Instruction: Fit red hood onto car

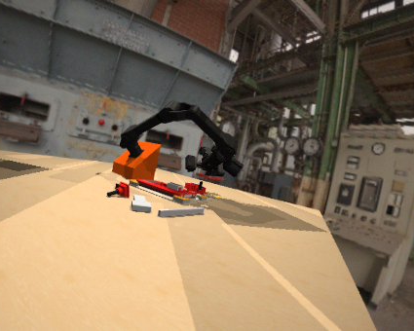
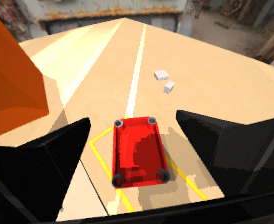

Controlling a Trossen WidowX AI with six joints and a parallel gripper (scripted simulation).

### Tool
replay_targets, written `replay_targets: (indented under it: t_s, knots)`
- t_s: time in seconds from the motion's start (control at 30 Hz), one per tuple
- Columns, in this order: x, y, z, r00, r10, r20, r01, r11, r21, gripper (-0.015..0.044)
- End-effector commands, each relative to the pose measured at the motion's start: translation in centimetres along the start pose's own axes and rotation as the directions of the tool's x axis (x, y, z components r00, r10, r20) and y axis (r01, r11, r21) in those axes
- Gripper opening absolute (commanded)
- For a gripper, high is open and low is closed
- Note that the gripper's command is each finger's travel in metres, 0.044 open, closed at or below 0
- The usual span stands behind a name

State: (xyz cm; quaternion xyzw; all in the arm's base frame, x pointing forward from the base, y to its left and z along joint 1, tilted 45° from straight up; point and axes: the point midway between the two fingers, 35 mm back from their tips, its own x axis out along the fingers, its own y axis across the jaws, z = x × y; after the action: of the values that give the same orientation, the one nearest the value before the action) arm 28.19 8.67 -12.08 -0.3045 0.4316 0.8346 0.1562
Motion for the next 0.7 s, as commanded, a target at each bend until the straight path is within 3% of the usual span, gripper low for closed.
replay_targets:
  t_s: [0.0, 0.67]
  knots:
    - [0.0, -0.1, -0.2, 1.0, -0.004, -0.004, 0.004, 1.0, -0.005, 0.044]
    - [0.4, -0.1, -1.3, 1.0, -0.008, -0.006, 0.008, 1.0, -0.005, 0.044]
